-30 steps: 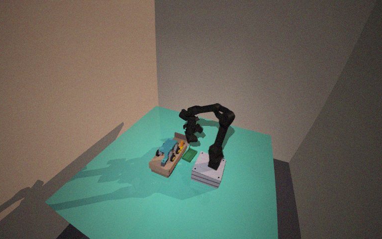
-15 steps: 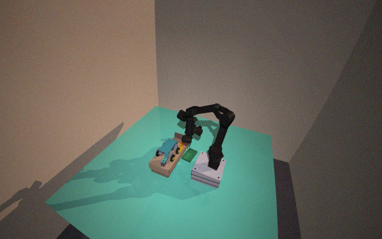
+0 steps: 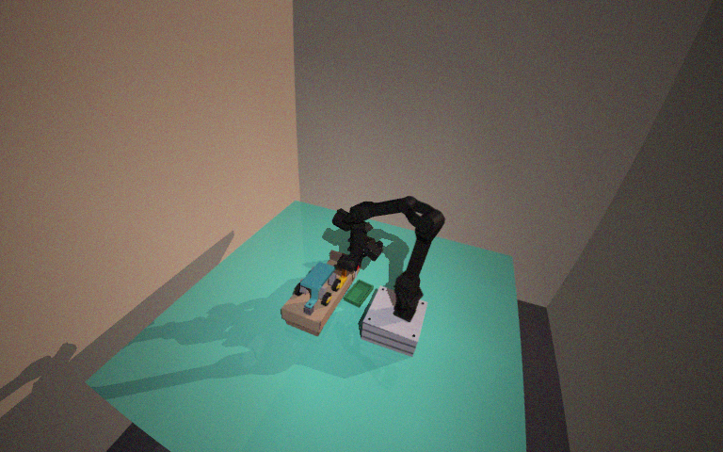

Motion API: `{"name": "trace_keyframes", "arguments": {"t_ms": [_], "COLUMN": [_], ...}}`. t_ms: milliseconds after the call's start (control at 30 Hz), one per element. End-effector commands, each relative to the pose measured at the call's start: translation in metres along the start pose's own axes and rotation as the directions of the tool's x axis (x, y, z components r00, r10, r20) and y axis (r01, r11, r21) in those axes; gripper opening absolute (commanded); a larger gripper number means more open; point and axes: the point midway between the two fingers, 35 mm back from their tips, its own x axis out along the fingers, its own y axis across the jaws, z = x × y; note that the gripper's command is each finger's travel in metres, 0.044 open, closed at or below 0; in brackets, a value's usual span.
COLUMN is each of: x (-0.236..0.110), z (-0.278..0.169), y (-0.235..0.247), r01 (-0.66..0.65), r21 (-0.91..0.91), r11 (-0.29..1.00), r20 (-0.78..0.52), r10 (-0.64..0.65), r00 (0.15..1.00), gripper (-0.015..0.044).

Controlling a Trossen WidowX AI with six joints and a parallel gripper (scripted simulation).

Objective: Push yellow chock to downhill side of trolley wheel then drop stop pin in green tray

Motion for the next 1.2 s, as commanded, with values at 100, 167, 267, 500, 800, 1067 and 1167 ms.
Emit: {"name": "trace_keyframes", "arguments": {"t_ms": [100,167,267,500,800,1067,1167], "x": [0.013,0.017,0.019,0.032,0.061,0.083,0.083], "z": [0.012,0.017,0.018,0.018,0.017,0.019,0.019], "y": [0.002,0.003,0.003,0.006,0.020,0.032,0.032], "r01": [-0.005,-0.005,-0.005,-0.113,-0.178,-0.179,-0.179], "r21": [0.014,0.015,0.016,0.014,0.014,0.014,0.014], "r11": [1.000,1.000,1.000,0.994,0.984,0.984,0.984], "r20": [-0.001,0.000,0.000,0.007,0.006,0.006,0.006], "r10": [0.005,0.005,0.005,0.113,0.178,0.179,0.179], "r00": [1.000,1.000,1.000,0.994,0.984,0.984,0.984], "gripper": [0.0000,0.0000,0.0000,0.0000,0.0000,0.0000,0.0000]}}
